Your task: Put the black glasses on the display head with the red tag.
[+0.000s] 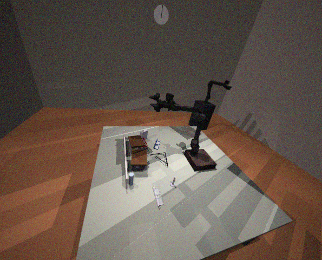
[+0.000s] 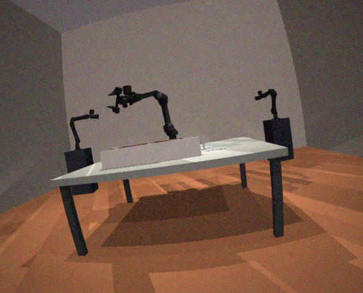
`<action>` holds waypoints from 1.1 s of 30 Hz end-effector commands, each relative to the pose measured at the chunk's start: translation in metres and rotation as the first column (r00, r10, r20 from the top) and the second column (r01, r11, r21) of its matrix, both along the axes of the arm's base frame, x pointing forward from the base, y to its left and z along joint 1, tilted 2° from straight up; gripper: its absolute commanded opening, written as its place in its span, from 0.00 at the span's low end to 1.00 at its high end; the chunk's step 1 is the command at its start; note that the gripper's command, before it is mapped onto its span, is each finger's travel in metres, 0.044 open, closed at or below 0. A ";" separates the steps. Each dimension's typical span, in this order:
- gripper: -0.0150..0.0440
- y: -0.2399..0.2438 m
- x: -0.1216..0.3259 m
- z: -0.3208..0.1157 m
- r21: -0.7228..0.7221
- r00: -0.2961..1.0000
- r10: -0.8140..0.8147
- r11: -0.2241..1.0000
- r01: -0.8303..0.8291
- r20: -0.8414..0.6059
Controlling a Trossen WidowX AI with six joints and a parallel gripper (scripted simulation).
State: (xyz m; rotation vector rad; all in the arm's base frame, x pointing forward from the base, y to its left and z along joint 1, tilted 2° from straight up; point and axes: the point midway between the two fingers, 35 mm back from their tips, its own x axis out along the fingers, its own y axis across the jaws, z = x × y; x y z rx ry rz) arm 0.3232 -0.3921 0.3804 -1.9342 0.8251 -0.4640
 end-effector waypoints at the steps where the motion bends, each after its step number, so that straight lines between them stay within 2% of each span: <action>1: 0.98 0.000 0.000 0.000 0.000 1.000 0.000 1.000 0.000 0.000; 8: 1.00 0.000 0.000 0.000 0.000 1.000 0.000 1.000 0.000 0.000; 11: 0.87 0.009 0.010 -0.022 0.074 0.999 0.023 0.997 -0.021 -0.028; 17: 0.60 0.060 0.040 -0.108 0.361 0.981 0.121 0.931 -0.059 -0.151; 25: 0.59 0.146 0.046 -0.210 0.645 0.908 0.255 0.764 0.021 -0.333; 33: 0.59 0.240 0.007 -0.291 0.770 0.749 0.391 0.590 0.243 -0.535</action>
